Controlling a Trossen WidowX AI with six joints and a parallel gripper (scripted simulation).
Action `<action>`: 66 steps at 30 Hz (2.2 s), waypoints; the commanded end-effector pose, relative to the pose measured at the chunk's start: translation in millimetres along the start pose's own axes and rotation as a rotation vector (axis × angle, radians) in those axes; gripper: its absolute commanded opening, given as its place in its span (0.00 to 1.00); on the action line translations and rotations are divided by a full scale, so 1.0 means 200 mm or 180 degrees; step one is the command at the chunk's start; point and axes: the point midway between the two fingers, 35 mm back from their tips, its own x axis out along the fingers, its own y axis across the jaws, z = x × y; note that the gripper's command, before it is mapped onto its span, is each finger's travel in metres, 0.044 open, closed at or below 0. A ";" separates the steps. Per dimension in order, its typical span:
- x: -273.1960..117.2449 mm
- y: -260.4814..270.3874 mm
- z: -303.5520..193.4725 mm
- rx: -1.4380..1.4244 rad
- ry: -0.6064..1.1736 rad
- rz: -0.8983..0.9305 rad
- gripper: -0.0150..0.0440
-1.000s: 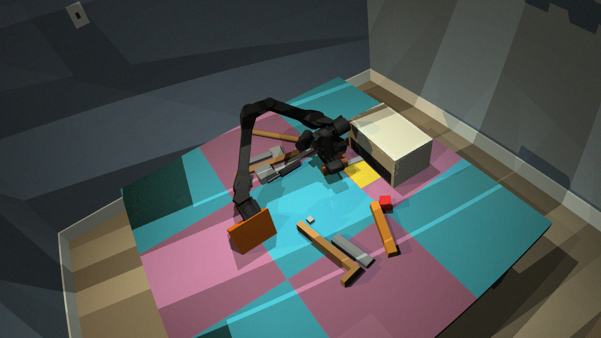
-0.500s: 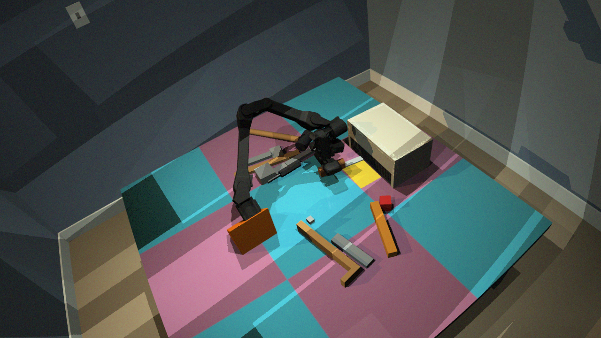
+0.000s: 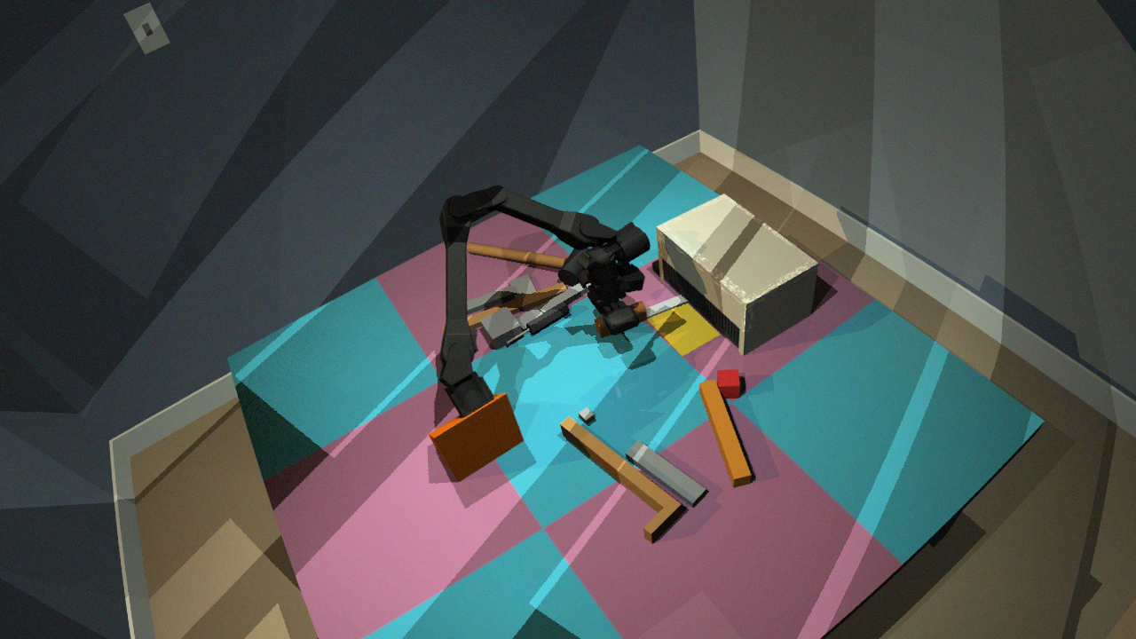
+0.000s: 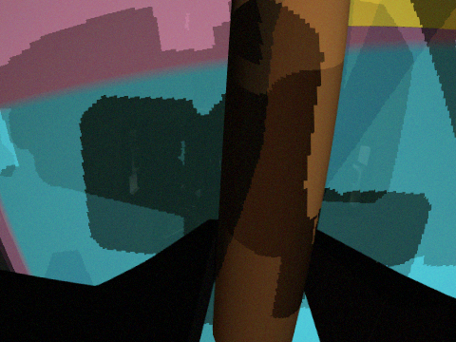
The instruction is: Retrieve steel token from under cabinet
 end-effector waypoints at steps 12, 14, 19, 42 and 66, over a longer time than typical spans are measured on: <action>0.01 0.00 -0.09 0.0016 0.0012 -0.0004 0.25; 0.01 0.00 -0.10 0.0017 0.0012 -0.0004 0.25; 0.01 0.00 -0.12 0.0018 0.0013 -0.0004 0.25; 0.01 0.01 -0.25 0.0021 0.0016 -0.0004 0.25; 0.01 0.01 -0.39 0.0025 0.0020 -0.0004 0.25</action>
